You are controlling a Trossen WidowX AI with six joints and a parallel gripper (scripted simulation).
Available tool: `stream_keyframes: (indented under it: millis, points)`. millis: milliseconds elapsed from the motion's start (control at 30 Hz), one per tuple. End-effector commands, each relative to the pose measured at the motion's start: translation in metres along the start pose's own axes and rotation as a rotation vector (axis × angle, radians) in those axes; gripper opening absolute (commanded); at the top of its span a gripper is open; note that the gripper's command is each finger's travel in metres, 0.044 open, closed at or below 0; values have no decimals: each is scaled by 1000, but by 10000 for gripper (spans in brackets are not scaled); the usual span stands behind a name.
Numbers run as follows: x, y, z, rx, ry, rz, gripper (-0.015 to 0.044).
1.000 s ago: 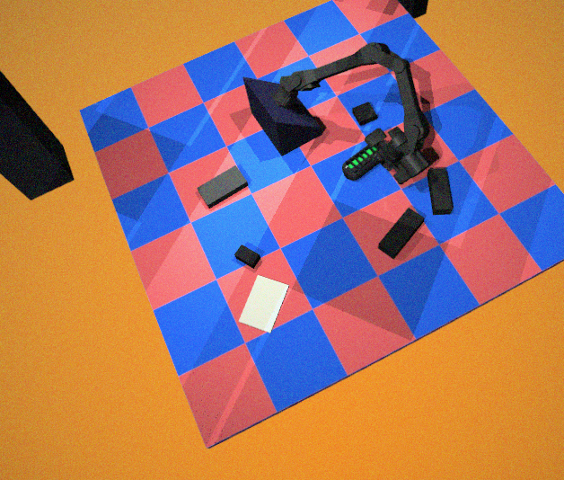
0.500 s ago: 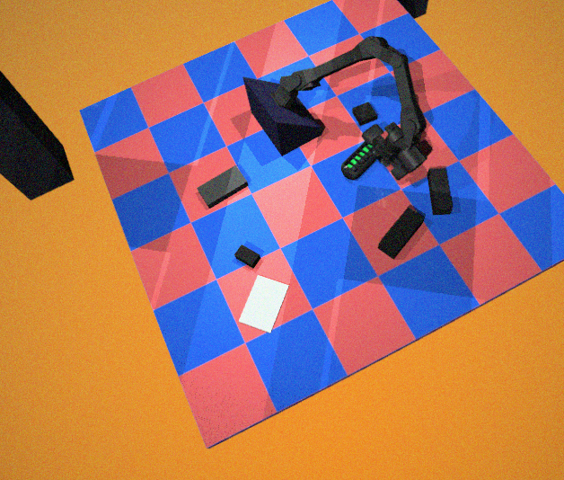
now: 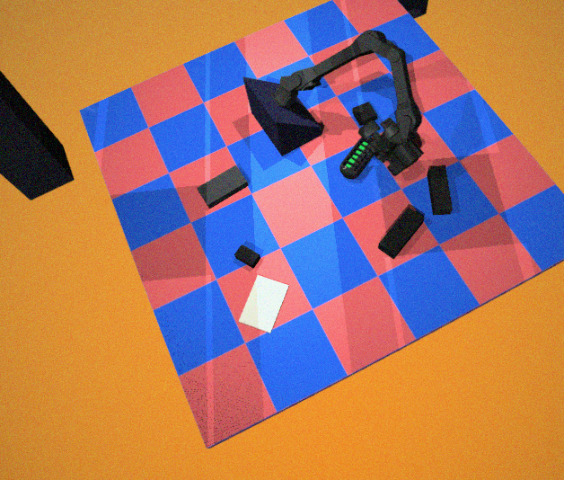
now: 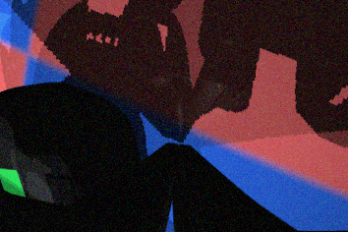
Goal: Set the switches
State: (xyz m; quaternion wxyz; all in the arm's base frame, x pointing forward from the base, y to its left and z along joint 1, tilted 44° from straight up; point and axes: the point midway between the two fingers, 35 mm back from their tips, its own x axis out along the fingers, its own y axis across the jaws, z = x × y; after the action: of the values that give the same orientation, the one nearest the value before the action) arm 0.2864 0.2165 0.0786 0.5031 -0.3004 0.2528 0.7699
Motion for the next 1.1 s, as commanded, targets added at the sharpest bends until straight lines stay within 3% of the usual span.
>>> stream_keyframes:
  millis: [0, 133, 500, 1067]
  points:
    - [6, 10, -2, 18, 2, 19, 0]
    - [7, 15, -2, 19, 1, 19, 0]
    - [-61, -32, -3, 17, 5, 16, 0]
    - [-62, -7, -58, -103, -36, -178, 0]
